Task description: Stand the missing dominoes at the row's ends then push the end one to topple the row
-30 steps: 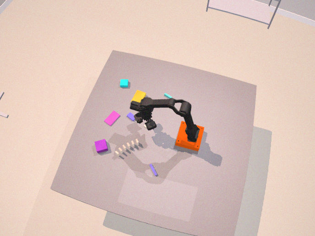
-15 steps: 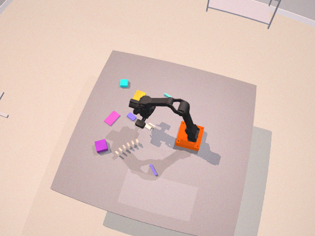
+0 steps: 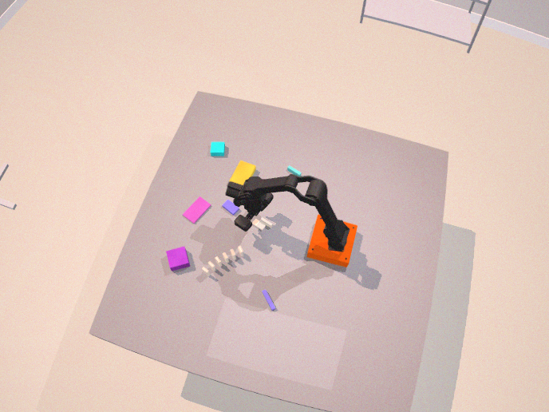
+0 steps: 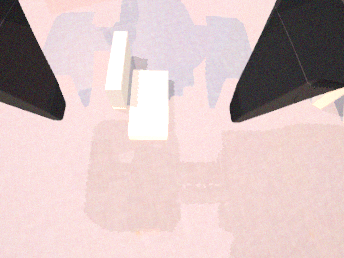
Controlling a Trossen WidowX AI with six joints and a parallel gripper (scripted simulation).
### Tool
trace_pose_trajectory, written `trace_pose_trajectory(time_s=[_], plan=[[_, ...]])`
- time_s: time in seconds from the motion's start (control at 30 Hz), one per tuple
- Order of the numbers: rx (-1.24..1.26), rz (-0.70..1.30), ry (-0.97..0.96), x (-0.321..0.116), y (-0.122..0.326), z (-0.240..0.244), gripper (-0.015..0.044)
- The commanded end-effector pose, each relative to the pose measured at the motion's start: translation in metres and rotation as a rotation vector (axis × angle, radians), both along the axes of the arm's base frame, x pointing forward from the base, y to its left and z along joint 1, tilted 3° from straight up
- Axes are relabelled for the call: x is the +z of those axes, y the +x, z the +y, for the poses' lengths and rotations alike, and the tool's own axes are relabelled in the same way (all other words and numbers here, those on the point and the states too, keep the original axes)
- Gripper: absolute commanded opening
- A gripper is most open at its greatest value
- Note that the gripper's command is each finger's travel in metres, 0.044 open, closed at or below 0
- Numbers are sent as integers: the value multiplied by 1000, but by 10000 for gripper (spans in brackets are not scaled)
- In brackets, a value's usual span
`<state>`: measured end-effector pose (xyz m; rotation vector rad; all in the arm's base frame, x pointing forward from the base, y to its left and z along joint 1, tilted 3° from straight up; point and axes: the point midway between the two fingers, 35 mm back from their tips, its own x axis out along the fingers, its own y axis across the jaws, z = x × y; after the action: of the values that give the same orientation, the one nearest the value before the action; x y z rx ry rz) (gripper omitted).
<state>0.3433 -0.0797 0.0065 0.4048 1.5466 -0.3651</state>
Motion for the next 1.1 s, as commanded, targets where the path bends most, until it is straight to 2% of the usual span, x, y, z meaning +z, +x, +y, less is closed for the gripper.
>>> trace_pose_trajectory(time_s=[0.0, 0.63, 1.07], plan=[[-6, 11, 0, -18, -5, 1, 440], [-6, 11, 0, -33, -3, 1, 440], [-6, 11, 0, -33, -3, 1, 107]])
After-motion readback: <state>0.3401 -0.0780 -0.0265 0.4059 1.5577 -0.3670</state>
